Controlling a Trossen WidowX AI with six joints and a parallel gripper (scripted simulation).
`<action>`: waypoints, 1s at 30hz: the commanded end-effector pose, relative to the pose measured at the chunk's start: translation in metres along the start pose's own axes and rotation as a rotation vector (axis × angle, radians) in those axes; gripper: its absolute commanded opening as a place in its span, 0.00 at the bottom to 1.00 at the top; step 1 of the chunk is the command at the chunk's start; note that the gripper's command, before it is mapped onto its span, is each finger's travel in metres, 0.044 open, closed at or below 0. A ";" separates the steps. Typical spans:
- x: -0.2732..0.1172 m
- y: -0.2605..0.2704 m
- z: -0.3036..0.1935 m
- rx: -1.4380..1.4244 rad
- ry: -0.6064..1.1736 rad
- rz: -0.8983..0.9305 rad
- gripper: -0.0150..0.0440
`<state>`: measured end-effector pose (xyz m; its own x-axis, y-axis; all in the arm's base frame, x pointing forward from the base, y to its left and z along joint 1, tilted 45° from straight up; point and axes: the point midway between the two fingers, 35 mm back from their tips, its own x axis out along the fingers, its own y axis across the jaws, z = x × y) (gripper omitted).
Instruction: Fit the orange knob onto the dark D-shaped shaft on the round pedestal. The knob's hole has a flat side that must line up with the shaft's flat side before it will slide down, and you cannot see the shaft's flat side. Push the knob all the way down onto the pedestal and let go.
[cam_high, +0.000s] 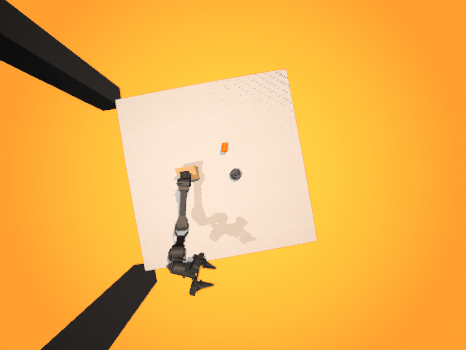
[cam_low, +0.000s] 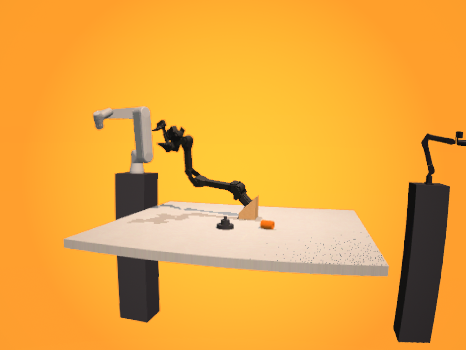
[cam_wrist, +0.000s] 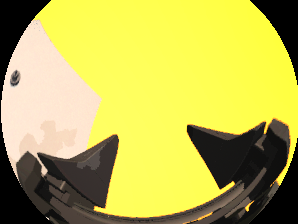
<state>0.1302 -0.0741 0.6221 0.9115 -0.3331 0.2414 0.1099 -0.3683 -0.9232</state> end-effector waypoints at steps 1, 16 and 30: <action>0.000 -0.002 0.001 -0.017 0.009 -0.004 0.98; 0.012 -0.049 0.238 -1.634 0.059 -0.206 1.00; 0.021 0.064 0.463 -2.952 -0.105 -0.644 1.00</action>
<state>0.3168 0.2755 0.4764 0.9884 0.0244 0.1502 -0.1495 -0.0276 0.9884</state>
